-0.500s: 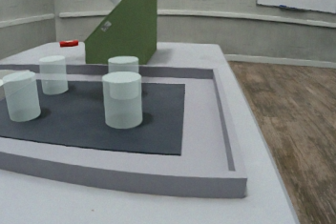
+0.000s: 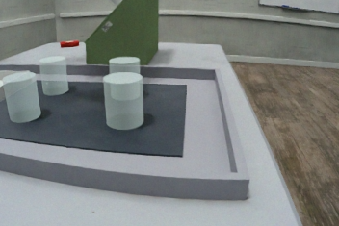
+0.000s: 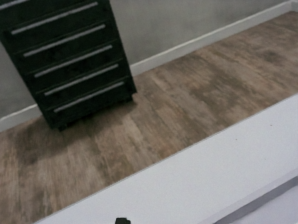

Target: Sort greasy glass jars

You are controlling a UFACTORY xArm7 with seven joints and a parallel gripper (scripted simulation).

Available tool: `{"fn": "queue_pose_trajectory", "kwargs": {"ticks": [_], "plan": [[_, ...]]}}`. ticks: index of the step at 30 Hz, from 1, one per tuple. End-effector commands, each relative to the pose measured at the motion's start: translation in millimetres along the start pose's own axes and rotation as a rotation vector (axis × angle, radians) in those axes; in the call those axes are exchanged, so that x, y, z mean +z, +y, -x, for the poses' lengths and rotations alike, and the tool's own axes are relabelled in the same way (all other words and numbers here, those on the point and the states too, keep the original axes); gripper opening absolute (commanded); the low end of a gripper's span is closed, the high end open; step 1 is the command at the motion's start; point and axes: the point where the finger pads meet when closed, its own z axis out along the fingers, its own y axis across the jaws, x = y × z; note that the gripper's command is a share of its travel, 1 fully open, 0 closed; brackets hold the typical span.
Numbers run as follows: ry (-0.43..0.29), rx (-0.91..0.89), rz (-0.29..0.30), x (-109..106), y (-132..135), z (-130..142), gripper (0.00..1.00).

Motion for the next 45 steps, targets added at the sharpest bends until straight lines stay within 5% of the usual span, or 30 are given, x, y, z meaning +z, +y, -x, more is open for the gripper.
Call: {"fn": "queue_pose_trajectory", "kwargs": {"ticks": [1,19,45], "plan": [[0.003,0.002,-0.003,-1,-1,-2,1.0],[0.003,0.002,-0.003,-1,-1,-2,1.0],[-0.279,-0.12,0.235,15,93,12,1.0]]}}
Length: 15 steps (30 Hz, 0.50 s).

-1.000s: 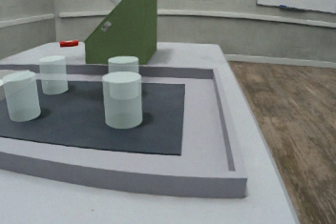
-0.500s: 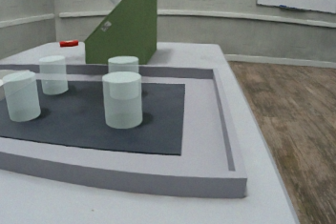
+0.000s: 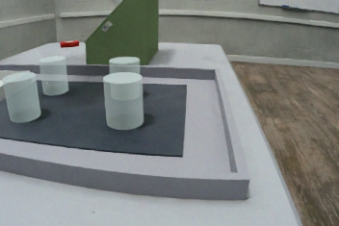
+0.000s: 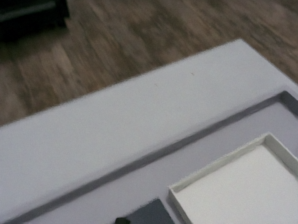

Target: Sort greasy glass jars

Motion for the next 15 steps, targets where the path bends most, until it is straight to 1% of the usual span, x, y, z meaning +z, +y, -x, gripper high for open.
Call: {"fn": "queue_pose_trajectory", "kwargs": {"ticks": [1,6,8,15], "plan": [[-0.05,-0.018,0.026,3,12,2,1.0],[-0.119,-0.039,0.053,6,28,8,1.0],[-0.119,-0.039,0.053,6,28,8,1.0],[-0.218,-0.066,0.077,9,48,17,1.0]]}}
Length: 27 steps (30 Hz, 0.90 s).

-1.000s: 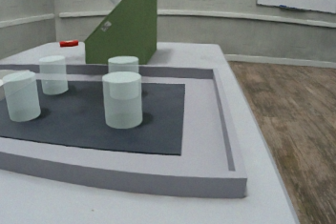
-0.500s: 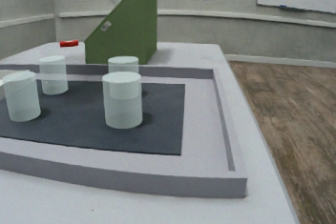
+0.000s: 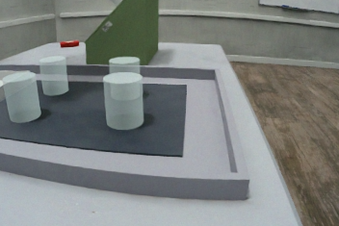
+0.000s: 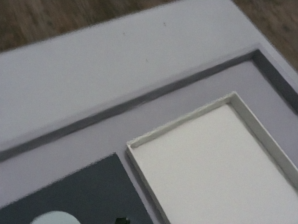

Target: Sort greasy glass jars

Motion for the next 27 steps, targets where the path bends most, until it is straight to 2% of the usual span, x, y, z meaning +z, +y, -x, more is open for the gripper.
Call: {"fn": "queue_pose_trajectory", "kwargs": {"ticks": [1,8,10,13,25,27], "plan": [[-0.053,-0.015,0.009,1,10,3,1.0],[-0.153,-0.041,0.015,4,26,13,1.0],[-0.153,-0.041,0.015,4,26,13,1.0],[-0.195,-0.051,0.013,5,33,17,1.0],[-0.358,-0.087,-0.026,4,54,33,1.0],[-0.358,-0.087,-0.026,4,54,33,1.0]]}}
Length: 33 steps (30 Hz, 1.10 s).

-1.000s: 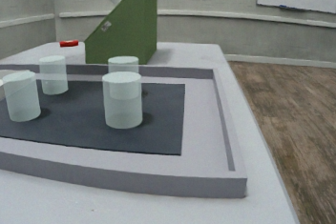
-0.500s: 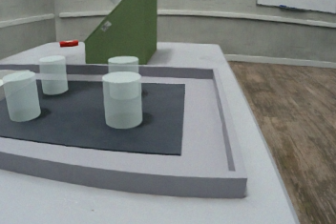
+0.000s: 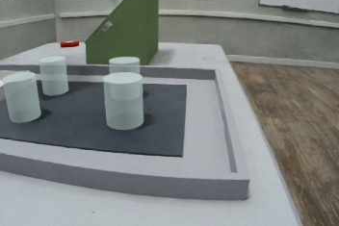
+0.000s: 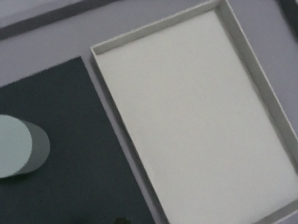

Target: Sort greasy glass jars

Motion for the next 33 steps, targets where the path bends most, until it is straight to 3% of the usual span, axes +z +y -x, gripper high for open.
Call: {"fn": "queue_pose_trajectory", "kwargs": {"ticks": [1,17,33], "plan": [[-0.026,-0.009,-0.013,-2,2,2,1.0],[-0.189,-0.055,-0.117,-6,17,20,1.0],[-0.318,-0.1,-0.285,-19,25,34,1.0]]}}
